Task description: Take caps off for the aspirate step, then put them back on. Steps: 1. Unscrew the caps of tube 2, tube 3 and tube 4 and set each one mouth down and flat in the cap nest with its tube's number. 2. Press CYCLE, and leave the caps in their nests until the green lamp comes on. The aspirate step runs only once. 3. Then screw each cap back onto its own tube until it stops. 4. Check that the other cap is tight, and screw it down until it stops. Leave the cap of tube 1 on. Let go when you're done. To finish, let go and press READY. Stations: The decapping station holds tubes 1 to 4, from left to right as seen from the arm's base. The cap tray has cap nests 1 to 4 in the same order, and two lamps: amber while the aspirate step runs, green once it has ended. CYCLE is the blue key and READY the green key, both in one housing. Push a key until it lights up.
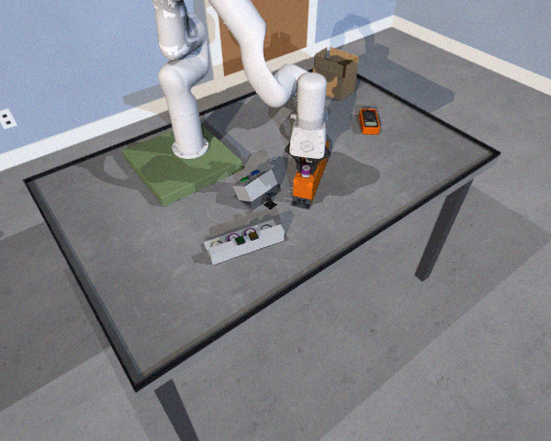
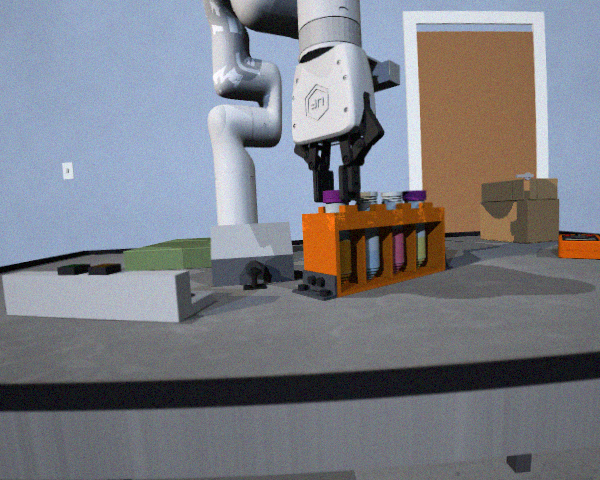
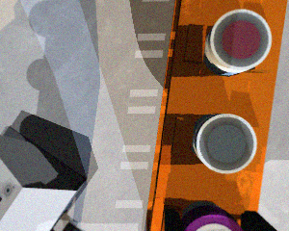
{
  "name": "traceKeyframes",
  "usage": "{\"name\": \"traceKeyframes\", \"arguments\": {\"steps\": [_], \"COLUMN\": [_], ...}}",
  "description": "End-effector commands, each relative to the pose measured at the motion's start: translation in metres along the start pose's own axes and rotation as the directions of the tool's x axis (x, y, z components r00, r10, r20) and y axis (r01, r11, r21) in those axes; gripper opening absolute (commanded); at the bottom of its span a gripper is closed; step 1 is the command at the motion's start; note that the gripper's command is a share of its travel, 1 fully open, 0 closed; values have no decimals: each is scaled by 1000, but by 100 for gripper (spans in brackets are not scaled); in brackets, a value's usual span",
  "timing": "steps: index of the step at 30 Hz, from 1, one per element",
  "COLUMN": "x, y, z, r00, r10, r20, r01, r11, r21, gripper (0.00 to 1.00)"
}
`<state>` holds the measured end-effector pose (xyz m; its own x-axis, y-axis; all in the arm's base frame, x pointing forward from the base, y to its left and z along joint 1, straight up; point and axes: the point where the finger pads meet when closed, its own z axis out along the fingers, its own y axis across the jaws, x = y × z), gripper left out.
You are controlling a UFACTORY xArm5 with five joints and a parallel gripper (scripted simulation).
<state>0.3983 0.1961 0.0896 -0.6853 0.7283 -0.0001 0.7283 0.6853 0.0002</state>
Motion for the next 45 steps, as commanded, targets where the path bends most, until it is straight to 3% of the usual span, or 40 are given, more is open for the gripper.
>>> {"name": "traceKeyframes", "arguments": {"steps": [1,9,18,19,31,35,43,45], "x": [0,0,0,0,0,0,0,0], "y": [1,1,1,1,1,1,1,1], "z": [-1,-1,-2,-2,-2,-1,-1,-1], "r00": [961,814,786,786,786,933,999,999], "r10": [-276,-582,-619,-619,-619,-361,-47,-47], "r20": [0,1,2,2,2,1,0,0], "r01": [276,582,619,619,619,361,47,47], "r11": [961,813,786,786,786,933,999,999], "r21": [-3,-3,-3,-3,-3,-3,-3,-3], "gripper": [0,0,0,46,46,46,46,46]}}
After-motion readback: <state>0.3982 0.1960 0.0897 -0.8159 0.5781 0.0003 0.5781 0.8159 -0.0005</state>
